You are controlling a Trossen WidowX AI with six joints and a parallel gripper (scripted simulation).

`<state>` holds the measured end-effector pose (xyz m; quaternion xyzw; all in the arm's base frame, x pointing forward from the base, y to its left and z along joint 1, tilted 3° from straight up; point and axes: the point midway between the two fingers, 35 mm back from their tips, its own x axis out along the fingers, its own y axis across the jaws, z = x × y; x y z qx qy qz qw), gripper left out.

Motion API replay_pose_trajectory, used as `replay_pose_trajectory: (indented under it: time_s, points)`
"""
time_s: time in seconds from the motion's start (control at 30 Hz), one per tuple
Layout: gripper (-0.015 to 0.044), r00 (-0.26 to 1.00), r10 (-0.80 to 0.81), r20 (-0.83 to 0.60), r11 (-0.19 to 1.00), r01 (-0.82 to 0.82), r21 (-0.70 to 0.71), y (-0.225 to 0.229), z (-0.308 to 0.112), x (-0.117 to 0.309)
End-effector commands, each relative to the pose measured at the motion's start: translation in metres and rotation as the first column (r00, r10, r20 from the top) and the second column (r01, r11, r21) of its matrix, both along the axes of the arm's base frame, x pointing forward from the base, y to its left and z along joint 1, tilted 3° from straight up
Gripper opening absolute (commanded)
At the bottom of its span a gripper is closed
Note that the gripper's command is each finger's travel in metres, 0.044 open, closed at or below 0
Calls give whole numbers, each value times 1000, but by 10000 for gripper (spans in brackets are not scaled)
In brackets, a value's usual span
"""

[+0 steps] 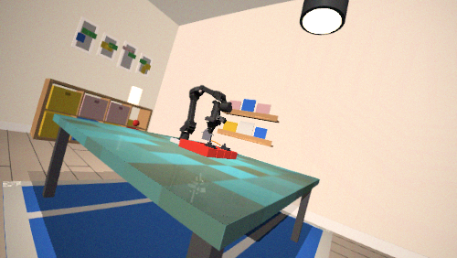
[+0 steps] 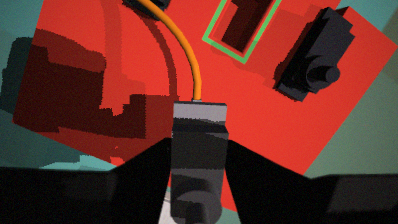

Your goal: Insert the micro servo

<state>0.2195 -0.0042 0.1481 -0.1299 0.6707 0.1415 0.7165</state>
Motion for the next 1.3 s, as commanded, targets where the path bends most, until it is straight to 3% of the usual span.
replay_pose_trajectory:
  time_s: [0.0, 0.33, 0.57, 1.27]
  points:
    - [0, 992, -127, -1, 992, 127, 10, 0, 1, -1]
    - [0, 914, -406, -15, 913, 407, 25, 0, 1, -1]
    - [0, 912, -410, -15, 912, 410, 26, 0, 2, 6]
    - [0, 912, -410, -8, 912, 410, 29, -3, 8, 92]
